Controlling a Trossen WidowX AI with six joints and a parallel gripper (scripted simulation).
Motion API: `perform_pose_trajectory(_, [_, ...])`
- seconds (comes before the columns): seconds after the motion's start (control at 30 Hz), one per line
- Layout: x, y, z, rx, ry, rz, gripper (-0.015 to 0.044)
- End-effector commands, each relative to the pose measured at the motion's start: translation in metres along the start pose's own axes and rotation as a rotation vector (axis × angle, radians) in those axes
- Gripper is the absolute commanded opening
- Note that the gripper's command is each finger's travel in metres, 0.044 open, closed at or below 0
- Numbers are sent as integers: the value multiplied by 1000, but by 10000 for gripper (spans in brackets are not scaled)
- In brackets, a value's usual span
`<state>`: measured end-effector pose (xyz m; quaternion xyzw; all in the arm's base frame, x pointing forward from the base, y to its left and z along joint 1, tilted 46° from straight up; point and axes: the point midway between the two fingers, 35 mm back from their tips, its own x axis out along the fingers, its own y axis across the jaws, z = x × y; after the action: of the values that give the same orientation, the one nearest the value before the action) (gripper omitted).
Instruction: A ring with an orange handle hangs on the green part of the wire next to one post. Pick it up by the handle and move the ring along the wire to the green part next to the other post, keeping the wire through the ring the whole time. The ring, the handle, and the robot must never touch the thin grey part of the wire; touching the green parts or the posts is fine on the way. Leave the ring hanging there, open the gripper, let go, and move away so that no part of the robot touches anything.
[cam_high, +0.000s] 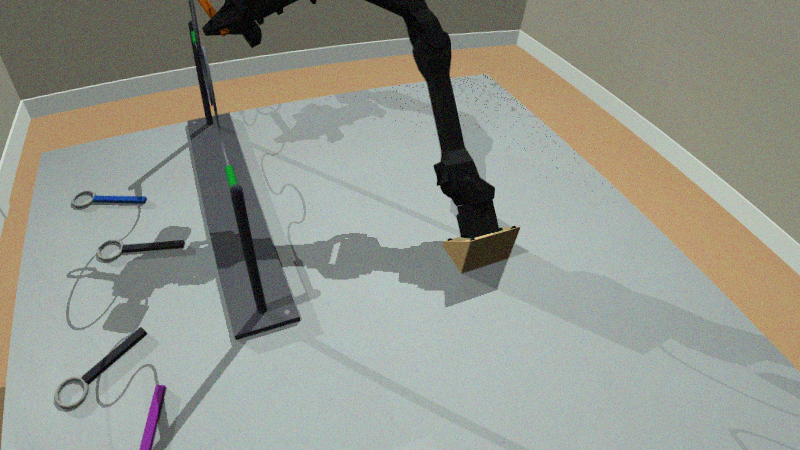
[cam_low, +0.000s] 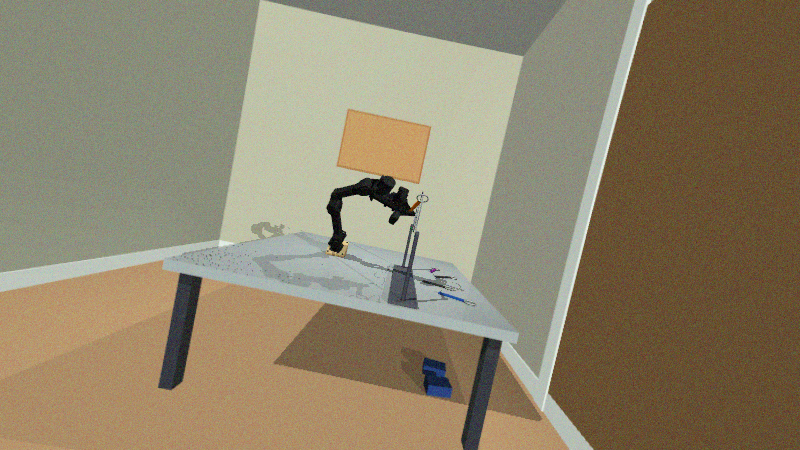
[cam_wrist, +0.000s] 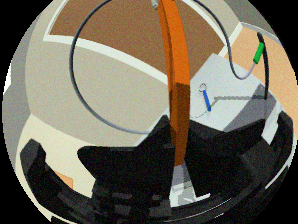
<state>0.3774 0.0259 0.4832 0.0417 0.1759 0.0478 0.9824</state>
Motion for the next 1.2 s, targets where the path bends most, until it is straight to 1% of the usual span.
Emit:
perform_pose_trajectory(0.0, [0,-2,0,-58,-7,-23,-150])
perform_pose_trajectory(1.17, [1,-16,3,-466,-59,-174,-150])
